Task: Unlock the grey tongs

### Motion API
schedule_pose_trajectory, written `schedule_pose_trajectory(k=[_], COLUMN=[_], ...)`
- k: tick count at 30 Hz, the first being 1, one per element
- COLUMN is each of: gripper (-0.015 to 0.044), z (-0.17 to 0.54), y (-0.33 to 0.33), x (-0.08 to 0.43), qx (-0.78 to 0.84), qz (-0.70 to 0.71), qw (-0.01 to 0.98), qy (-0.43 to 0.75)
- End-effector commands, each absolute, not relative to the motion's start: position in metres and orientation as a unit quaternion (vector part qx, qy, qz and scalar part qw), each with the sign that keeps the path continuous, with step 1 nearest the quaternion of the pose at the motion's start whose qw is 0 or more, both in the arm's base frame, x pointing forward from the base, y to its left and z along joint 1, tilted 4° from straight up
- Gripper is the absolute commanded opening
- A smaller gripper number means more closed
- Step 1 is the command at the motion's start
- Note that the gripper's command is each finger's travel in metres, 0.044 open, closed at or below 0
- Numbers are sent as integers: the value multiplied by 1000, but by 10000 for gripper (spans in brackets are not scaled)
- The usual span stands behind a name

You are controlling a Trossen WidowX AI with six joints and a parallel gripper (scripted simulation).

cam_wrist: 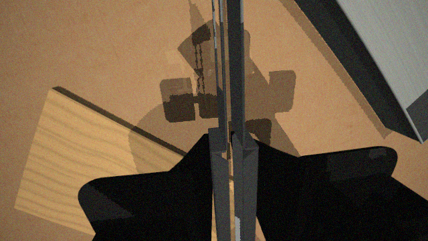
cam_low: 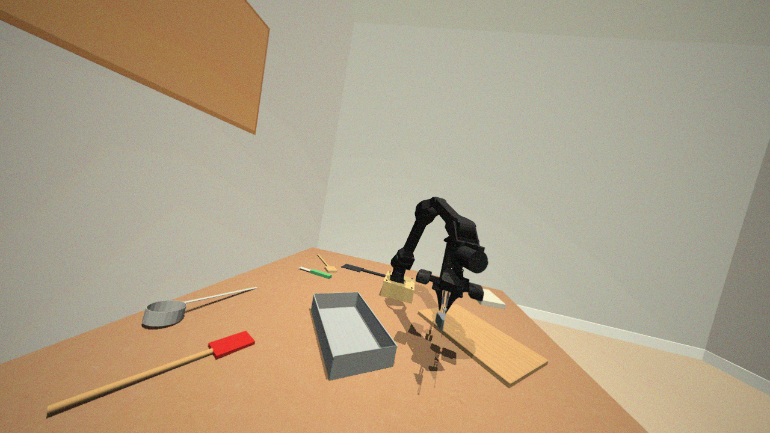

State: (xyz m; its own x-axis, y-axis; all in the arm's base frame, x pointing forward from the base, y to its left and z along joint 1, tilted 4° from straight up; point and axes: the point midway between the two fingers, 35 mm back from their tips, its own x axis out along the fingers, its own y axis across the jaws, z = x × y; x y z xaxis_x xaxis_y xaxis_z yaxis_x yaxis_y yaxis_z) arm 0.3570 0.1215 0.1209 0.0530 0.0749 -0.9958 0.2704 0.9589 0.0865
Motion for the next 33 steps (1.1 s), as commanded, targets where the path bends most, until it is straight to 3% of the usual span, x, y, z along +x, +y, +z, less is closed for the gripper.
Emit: schedule_pose_trajectory(k=[1, 33], gripper=[-150, -150], z=[122, 128], y=[143, 297], x=[349, 222], qx=[97, -141], qz=[-40, 196], qw=[720, 708], qy=[686, 664])
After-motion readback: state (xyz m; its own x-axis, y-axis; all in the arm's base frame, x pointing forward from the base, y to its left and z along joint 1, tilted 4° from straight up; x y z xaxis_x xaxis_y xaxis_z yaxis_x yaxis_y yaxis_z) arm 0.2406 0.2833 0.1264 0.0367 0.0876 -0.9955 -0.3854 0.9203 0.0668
